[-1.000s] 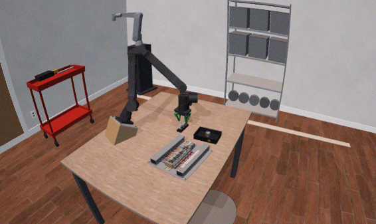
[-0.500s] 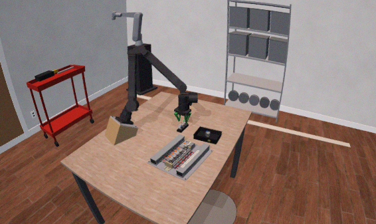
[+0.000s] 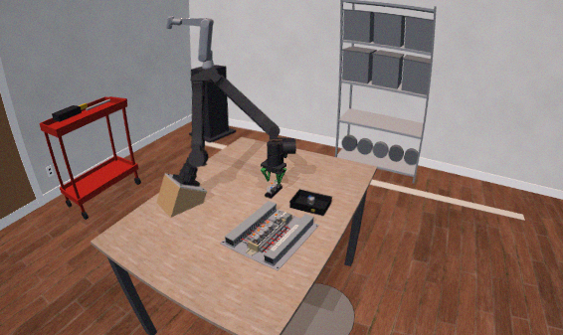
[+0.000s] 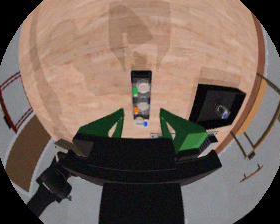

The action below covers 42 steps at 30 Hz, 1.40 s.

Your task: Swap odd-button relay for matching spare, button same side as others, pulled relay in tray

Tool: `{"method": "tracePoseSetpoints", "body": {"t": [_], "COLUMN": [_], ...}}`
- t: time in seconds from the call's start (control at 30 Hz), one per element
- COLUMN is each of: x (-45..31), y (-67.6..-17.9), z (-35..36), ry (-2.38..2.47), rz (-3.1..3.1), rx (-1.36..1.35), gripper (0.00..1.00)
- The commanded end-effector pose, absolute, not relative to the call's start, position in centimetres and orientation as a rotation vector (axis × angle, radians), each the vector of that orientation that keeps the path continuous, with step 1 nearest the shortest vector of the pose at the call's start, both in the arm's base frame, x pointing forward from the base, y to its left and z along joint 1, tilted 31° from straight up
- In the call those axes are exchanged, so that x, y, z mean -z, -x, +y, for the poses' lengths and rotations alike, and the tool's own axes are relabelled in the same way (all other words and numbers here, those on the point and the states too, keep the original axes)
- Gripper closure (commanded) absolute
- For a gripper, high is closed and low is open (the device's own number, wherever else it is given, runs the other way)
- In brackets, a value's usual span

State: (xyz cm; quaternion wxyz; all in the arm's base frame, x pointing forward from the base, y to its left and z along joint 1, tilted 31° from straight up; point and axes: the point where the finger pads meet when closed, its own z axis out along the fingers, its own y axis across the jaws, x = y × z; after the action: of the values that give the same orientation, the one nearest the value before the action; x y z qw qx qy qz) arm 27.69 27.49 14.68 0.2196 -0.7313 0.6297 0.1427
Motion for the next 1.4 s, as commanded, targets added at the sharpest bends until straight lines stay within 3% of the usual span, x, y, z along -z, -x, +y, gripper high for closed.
{"method": "tracePoseSetpoints", "body": {"t": [0.0,1.37], "x": [-14.8,-15.7], "y": [-27.8,-28.3], "z": [28.2,28.6], "ry": [2.018,2.007], "rz": [1.729,1.712], "rx": [-0.393,-0.385], "gripper": [0.41,0.41]}}
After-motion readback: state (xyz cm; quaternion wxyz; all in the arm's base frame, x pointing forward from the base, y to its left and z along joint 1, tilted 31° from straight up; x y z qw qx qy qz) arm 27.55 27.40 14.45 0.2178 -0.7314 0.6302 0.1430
